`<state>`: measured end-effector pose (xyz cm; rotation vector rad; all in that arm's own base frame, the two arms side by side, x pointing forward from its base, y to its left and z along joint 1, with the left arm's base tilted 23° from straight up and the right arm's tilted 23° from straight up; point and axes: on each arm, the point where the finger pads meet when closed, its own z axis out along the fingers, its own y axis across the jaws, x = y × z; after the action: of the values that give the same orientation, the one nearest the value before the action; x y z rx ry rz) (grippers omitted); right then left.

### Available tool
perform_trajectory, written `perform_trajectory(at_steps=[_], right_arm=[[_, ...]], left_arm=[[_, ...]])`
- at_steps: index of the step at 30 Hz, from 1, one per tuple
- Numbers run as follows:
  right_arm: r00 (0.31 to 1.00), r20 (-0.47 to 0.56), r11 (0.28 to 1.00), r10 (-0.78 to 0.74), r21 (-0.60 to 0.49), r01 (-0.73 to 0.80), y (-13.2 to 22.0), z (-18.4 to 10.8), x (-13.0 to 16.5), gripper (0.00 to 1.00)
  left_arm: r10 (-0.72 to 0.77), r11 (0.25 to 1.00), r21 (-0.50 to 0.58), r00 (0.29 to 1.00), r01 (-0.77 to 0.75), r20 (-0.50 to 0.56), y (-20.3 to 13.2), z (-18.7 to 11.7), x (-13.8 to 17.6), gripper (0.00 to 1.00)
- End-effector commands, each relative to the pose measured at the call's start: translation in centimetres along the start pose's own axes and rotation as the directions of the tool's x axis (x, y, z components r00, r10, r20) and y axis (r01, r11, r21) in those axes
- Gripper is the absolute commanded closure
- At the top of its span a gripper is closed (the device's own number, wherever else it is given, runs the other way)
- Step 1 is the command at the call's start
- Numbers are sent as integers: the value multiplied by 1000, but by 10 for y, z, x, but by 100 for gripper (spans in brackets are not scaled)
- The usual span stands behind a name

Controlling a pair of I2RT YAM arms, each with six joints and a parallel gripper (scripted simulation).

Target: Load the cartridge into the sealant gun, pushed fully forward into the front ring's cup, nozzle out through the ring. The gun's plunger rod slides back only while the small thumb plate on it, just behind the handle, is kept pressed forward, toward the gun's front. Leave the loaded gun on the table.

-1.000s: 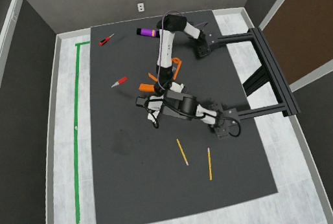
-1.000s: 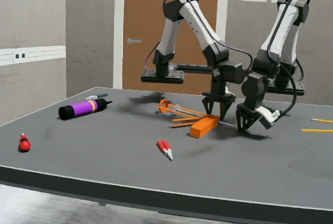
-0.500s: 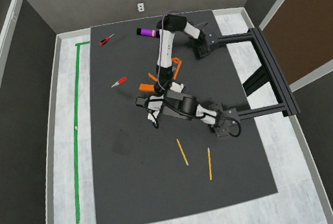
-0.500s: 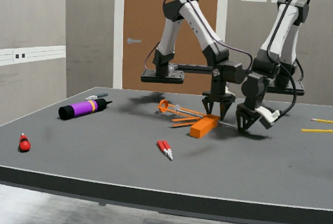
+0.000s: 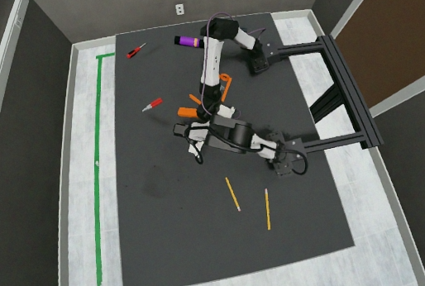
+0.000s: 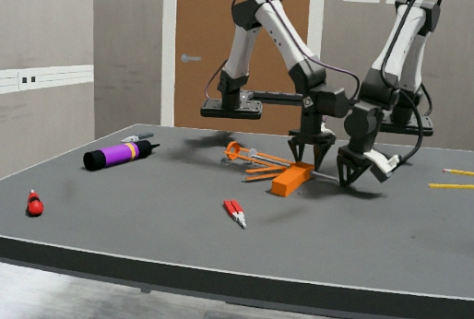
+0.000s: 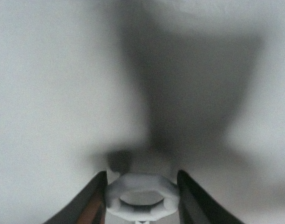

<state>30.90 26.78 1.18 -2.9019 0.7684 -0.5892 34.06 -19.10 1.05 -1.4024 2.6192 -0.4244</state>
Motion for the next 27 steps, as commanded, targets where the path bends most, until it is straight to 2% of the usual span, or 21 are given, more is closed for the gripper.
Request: perform_trajectory(at_steps=[1, 7, 12, 27], right_arm=[[1000, -18, 999, 13, 38, -12, -11, -23, 5, 99], [999, -26, 999, 30, 40, -29, -9, -28, 17, 99], [1000, -19, 1000, 19, 8, -19, 5, -19, 11, 99], [1000, -16, 1000, 7, -3, -7, 10, -13, 9, 99]], left_arm=[[8, 1000, 26, 1000, -7, -19, -9, -19, 10, 100], [14, 999, 42, 1000, -13, -20, -14, -29, 14, 100], [15, 998, 53, 1000, -14, -19, -18, -30, 16, 100], [16, 998, 55, 1000, -15, -20, -19, -30, 19, 100]])
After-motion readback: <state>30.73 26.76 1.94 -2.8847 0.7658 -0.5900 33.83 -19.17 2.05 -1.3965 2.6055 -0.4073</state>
